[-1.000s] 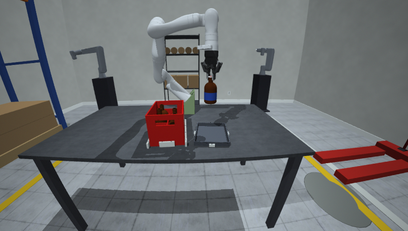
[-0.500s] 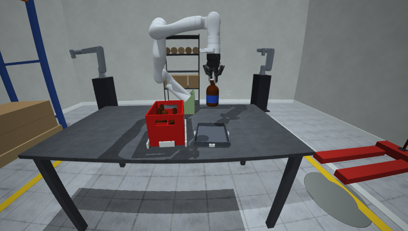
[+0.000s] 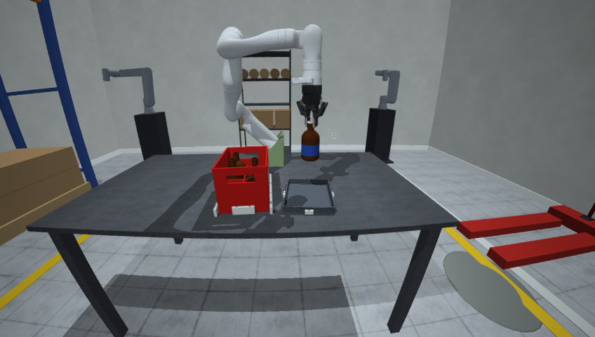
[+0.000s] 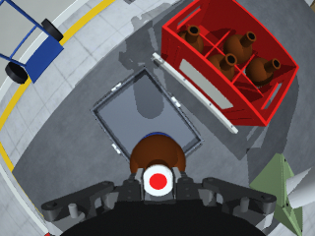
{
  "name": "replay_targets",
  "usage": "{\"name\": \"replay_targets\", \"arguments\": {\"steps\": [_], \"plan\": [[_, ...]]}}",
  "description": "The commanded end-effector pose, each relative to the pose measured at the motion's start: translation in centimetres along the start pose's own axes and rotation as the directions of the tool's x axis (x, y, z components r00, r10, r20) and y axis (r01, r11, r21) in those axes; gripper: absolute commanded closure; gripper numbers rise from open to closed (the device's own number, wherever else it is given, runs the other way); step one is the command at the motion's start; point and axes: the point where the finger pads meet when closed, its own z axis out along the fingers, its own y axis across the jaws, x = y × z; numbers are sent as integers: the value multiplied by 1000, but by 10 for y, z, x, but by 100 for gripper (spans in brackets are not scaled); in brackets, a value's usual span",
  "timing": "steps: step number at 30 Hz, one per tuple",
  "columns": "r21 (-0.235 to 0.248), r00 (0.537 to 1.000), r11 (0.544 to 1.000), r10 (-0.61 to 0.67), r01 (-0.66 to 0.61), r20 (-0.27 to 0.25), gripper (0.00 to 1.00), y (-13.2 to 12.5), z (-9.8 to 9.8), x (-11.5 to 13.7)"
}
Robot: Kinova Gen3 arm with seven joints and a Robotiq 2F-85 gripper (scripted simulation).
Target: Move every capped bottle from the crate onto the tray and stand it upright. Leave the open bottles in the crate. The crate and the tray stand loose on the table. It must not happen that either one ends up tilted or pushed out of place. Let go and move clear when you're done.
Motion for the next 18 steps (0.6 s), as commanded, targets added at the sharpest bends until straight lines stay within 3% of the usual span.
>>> {"name": "replay_targets", "arguments": {"steps": [1, 18], "plan": [[-4, 1000, 1000, -1, 1, 0, 100, 1, 6, 1], [-4, 1000, 1000, -1, 1, 0, 100, 2, 34, 1]]}}
